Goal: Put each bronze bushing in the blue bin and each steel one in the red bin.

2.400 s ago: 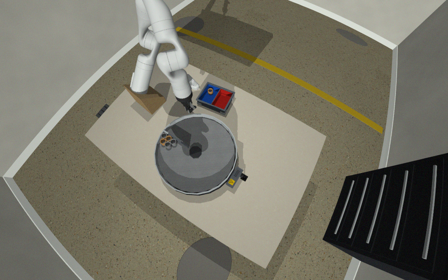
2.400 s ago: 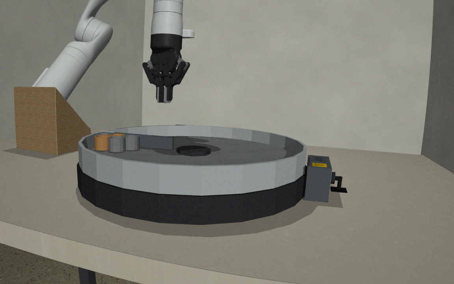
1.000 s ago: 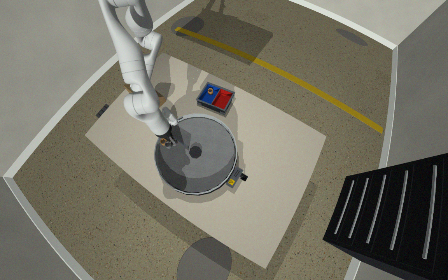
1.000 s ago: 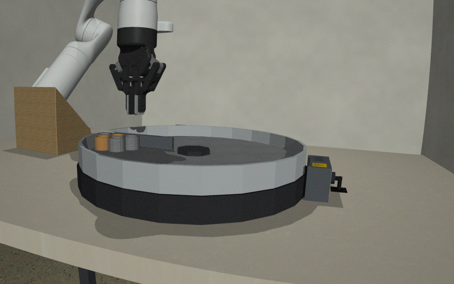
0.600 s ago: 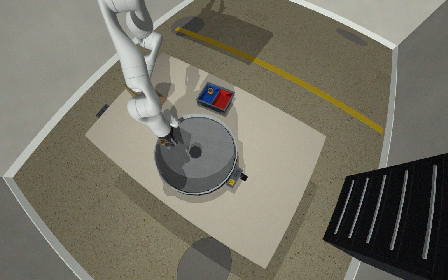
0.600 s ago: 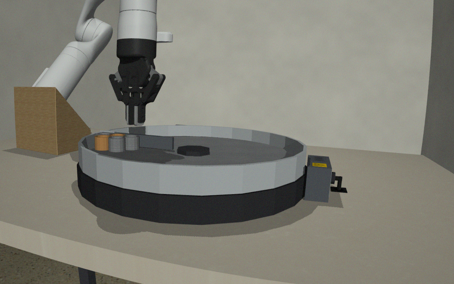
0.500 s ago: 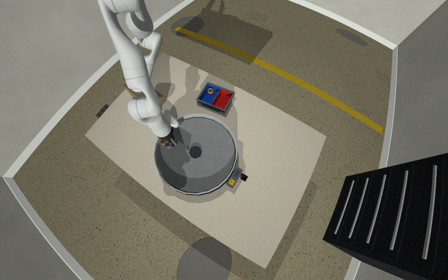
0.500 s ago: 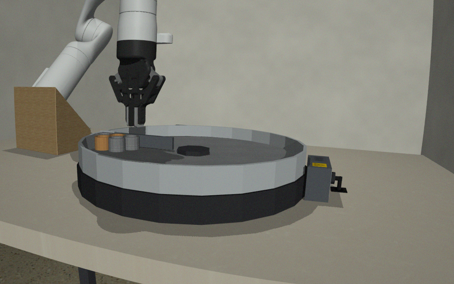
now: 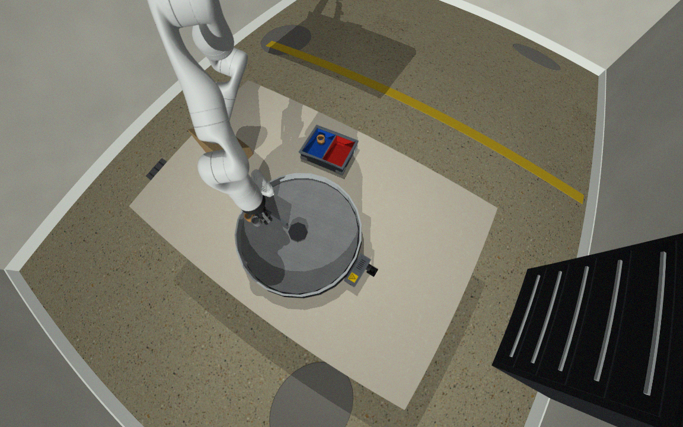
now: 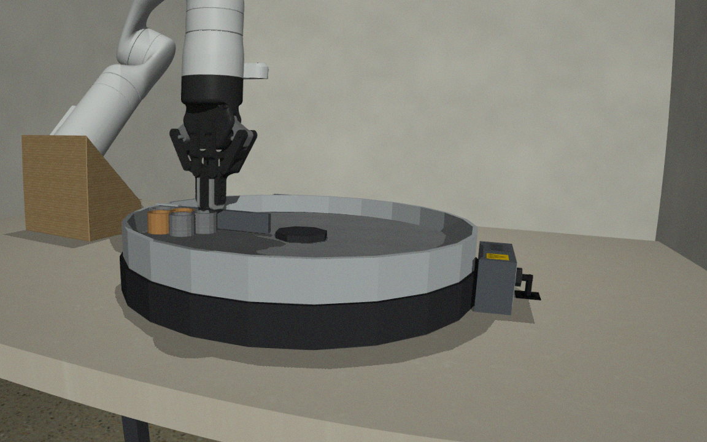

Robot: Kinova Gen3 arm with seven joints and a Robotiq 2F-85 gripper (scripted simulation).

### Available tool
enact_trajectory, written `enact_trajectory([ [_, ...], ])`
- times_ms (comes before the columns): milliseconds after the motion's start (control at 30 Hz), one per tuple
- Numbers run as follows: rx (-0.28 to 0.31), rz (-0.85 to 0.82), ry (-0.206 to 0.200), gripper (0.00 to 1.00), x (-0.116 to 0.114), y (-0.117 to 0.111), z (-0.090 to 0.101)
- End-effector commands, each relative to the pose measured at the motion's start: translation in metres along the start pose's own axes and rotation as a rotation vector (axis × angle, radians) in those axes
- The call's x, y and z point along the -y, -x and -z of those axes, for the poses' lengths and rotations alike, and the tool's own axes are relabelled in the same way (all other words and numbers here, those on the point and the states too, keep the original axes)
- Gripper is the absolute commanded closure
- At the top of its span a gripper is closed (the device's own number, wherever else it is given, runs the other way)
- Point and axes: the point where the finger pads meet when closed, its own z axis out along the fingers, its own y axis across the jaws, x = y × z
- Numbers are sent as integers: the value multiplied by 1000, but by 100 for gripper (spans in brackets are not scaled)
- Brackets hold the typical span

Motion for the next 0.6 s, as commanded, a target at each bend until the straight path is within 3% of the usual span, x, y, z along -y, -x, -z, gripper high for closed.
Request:
enact_trajectory([
  [0, 1, 0, 1, 86, 0, 0, -2],
  [567, 1, 0, 1, 86, 0, 0, -14],
])
